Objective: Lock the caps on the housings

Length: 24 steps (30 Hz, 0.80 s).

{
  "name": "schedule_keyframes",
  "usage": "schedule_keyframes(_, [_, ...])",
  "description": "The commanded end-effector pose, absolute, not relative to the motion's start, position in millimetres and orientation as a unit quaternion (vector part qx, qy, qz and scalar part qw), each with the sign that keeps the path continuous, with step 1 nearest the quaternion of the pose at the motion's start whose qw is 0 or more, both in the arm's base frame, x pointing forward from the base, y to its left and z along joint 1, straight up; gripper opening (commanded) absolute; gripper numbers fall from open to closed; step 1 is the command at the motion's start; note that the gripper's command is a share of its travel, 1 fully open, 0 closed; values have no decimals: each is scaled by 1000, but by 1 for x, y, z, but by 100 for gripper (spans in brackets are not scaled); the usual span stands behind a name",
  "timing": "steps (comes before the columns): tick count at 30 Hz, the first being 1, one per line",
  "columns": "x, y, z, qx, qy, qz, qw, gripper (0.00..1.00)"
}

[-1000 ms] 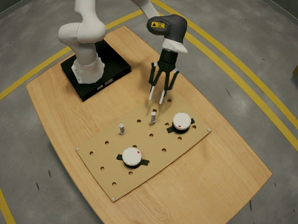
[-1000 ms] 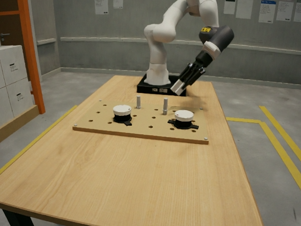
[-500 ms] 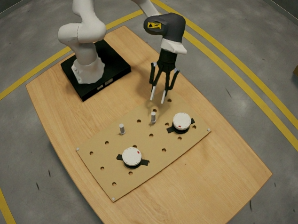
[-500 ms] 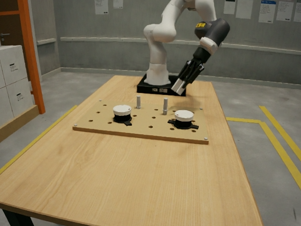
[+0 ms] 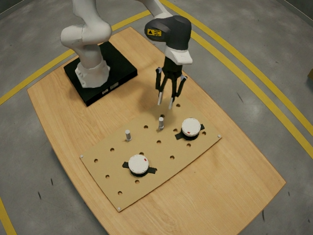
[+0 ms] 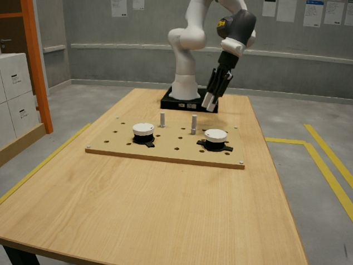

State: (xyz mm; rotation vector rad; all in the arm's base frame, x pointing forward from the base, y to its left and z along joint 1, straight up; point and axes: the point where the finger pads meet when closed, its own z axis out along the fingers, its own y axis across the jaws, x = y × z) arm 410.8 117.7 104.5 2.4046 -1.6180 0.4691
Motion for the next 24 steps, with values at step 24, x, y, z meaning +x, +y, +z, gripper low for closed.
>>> schedule_keyframes(24, [411,121,106,849,-528,21,18,36])
